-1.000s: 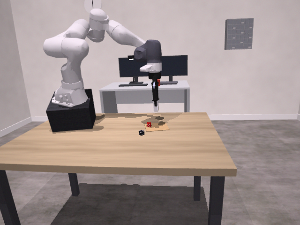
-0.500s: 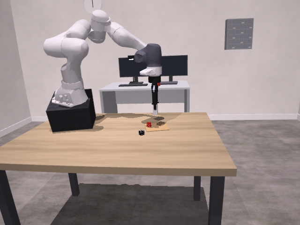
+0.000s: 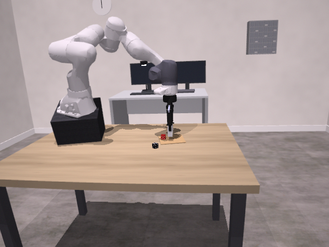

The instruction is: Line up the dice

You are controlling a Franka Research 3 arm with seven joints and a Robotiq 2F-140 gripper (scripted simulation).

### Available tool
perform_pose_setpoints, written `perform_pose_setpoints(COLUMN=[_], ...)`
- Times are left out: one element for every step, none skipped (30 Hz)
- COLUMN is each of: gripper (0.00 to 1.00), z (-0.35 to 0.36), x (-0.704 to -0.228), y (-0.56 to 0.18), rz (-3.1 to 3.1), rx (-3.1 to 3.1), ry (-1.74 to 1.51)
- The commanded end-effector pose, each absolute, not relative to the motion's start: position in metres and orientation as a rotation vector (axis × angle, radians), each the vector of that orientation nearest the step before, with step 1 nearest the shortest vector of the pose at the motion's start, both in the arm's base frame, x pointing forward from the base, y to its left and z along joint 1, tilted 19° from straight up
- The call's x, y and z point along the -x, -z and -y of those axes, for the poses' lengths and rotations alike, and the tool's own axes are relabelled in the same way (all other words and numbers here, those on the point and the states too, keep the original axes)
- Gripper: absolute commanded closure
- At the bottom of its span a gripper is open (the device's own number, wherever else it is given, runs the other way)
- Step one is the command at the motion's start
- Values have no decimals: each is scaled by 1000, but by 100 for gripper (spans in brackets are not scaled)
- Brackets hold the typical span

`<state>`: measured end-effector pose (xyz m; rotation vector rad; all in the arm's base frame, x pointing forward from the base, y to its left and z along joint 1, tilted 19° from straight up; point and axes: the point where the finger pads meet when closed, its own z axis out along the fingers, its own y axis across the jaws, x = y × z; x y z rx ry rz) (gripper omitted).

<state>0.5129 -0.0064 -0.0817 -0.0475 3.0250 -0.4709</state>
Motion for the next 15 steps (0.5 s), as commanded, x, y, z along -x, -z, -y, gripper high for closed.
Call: perform_pose_setpoints(gripper=[87,87,87,87,87,87,87,87,87,87,87,87,87,87,87], z=[8,9,10,10,10,11,11,11,11,11,11,11,11,11,11], x=[-519,-520,-520,-520,-520,-520,-520,-520,-520,-520,-520,-520,-520,-520,-520], y=[86,88,90,92,93,93,94,94,94,94,94,94,94,94,94], rz=[-3009,-3009,-3009,-3009,-3009,-3009,-3009,-3009,-3009,-3009,-3009,-3009,-3009,-3009,-3009], rx=[79,79,79,79,79,79,79,79,79,79,79,79,79,79,79], ry=[471,471,471,471,471,471,471,471,471,471,471,471,471,471,471])
